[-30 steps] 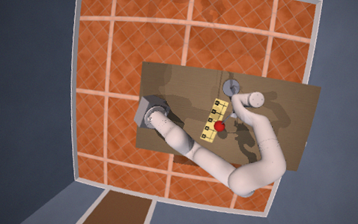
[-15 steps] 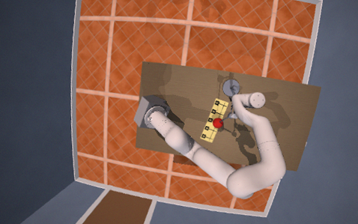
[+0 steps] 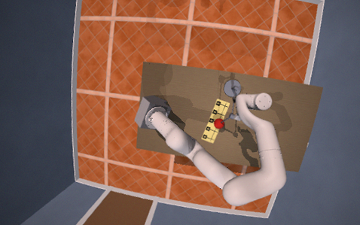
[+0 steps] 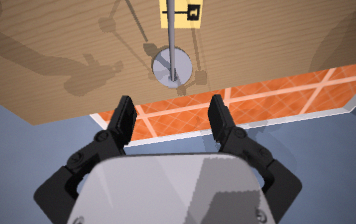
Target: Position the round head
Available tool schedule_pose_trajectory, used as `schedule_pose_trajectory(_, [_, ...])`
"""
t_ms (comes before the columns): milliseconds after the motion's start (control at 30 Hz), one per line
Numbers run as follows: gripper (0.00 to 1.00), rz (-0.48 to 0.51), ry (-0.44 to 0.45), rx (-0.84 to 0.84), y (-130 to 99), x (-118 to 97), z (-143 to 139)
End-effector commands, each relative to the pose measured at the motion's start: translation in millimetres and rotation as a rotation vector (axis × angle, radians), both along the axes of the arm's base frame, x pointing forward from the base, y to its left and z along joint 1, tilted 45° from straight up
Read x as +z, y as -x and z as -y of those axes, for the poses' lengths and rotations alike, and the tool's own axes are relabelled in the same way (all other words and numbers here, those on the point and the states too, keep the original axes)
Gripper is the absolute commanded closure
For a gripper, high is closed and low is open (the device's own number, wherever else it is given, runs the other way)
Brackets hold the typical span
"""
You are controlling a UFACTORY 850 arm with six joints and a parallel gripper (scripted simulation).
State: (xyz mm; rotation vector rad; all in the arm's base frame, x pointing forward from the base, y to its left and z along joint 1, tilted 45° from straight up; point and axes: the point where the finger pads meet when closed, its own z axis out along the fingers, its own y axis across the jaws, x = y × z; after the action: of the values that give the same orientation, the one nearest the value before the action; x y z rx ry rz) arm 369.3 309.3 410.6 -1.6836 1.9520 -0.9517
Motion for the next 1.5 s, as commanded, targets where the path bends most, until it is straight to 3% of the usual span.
schedule_pose_trajectory(0, [0.00,0.001,-0.001,0.000,11,12,-2])
schedule_pose_trajectory(300, [0.00,0.001,-0.002,0.001,33,34,-6])
schedule_pose_trajectory(933, [0.00,0.001,-0.002,0.001,28,29,-5])
schedule_pose_trajectory(1467, [0.00,0.001,-0.002,0.001,36,32,62])
